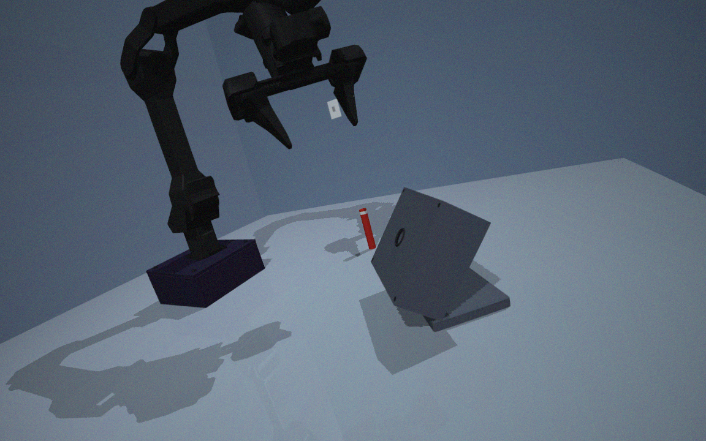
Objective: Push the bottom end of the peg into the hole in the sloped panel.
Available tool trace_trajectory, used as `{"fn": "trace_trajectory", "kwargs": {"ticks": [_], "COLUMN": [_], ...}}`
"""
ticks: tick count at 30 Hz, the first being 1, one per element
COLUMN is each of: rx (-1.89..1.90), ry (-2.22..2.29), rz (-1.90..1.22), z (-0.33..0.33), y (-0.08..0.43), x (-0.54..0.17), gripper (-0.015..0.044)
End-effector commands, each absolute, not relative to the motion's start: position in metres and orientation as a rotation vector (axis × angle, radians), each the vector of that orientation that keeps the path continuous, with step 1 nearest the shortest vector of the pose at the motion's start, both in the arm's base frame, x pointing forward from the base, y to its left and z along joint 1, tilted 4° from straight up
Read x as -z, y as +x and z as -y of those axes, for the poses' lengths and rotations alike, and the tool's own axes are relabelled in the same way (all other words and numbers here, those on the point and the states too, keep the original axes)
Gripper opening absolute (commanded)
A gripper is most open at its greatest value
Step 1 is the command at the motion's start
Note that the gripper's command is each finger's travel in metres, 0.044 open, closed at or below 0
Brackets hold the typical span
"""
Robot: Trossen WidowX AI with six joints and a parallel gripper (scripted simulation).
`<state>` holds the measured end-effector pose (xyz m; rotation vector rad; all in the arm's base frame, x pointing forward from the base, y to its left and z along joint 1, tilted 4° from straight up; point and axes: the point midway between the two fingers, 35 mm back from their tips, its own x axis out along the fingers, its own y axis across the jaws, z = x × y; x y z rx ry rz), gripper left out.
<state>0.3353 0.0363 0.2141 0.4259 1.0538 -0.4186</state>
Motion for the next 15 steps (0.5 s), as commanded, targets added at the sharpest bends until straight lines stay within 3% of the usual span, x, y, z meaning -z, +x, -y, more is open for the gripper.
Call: {"fn": "trace_trajectory", "kwargs": {"ticks": [1, 15], "rx": [0.364, 0.143], "ry": [0.373, 0.151], "rz": [-1.104, -1.275], "z": [-0.053, -0.118], "y": [0.335, 0.321], "x": [-0.201, -0.154], "gripper": [0.044, 0.044]}}
